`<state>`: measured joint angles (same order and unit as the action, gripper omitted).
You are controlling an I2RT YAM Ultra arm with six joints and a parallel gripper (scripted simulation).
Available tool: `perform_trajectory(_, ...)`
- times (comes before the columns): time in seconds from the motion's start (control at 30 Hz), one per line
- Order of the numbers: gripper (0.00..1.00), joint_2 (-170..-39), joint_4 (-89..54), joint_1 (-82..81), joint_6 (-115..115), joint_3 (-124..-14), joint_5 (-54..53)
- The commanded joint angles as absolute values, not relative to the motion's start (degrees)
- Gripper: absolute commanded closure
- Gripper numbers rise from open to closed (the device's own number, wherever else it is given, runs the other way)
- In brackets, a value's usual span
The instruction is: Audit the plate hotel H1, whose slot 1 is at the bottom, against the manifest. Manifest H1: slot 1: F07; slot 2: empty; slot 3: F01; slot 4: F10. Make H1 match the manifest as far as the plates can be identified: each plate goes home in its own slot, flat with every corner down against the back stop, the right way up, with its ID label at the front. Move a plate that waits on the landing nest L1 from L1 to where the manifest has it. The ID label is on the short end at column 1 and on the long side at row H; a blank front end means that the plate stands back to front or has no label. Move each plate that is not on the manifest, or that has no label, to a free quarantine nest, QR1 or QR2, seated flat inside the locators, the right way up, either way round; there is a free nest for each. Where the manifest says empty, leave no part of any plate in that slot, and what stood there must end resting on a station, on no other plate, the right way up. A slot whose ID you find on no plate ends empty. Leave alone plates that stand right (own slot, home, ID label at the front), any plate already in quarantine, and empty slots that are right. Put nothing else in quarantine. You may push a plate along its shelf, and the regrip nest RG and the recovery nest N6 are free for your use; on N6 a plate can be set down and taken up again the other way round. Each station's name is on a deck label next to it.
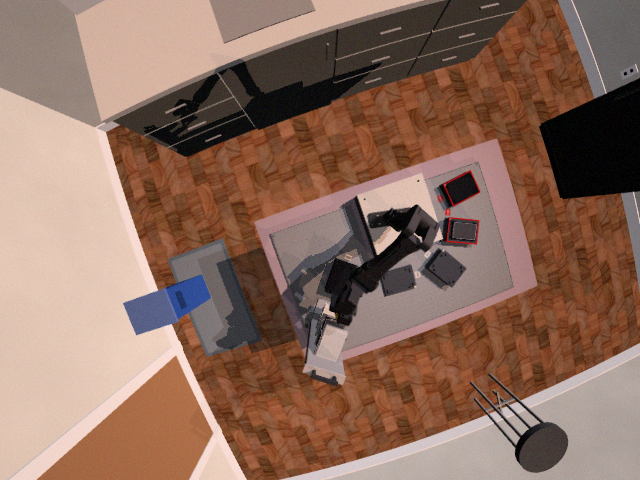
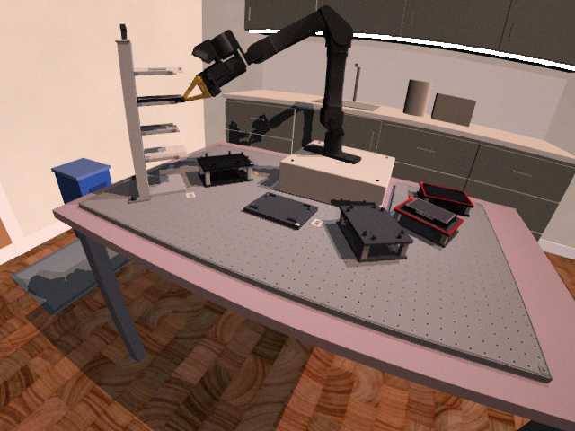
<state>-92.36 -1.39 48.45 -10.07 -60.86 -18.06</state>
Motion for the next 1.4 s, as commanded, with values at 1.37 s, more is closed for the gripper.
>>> perform_trajectory(1.37,1.00,-90.4,0.2,48.9,-10.3,-59.0,-18.4)
